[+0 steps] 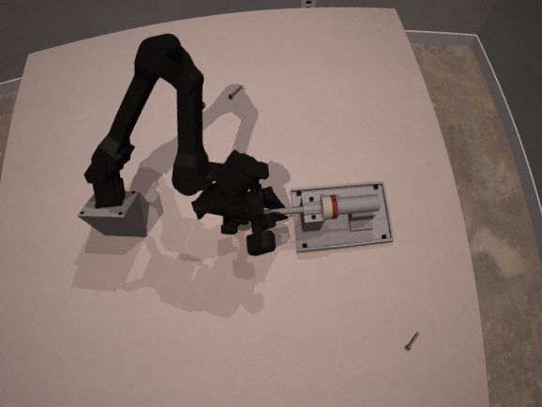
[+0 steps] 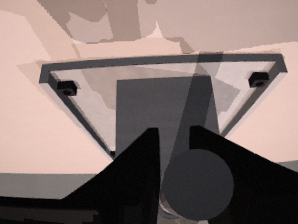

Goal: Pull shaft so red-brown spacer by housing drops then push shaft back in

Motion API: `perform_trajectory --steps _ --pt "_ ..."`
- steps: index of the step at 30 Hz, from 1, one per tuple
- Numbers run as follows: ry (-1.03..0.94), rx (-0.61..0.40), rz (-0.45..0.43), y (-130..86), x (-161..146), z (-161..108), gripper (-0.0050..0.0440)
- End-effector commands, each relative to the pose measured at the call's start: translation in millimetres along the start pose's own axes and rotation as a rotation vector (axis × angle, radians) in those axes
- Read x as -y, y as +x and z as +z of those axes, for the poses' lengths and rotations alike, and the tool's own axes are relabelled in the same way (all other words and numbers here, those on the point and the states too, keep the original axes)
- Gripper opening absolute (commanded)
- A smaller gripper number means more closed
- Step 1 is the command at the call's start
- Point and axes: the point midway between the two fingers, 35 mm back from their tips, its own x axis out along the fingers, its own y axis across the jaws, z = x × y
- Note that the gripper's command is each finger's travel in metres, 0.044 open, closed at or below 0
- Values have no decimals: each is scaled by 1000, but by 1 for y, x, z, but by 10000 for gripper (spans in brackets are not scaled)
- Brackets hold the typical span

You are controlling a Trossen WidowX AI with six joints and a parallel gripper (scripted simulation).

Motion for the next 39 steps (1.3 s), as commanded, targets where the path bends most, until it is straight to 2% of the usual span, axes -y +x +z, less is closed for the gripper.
perform_trajectory --steps 1,39 --pt "-2 1 -1 -1 0 1 0" --pt "-2 1 -1 -3 0 3 0"
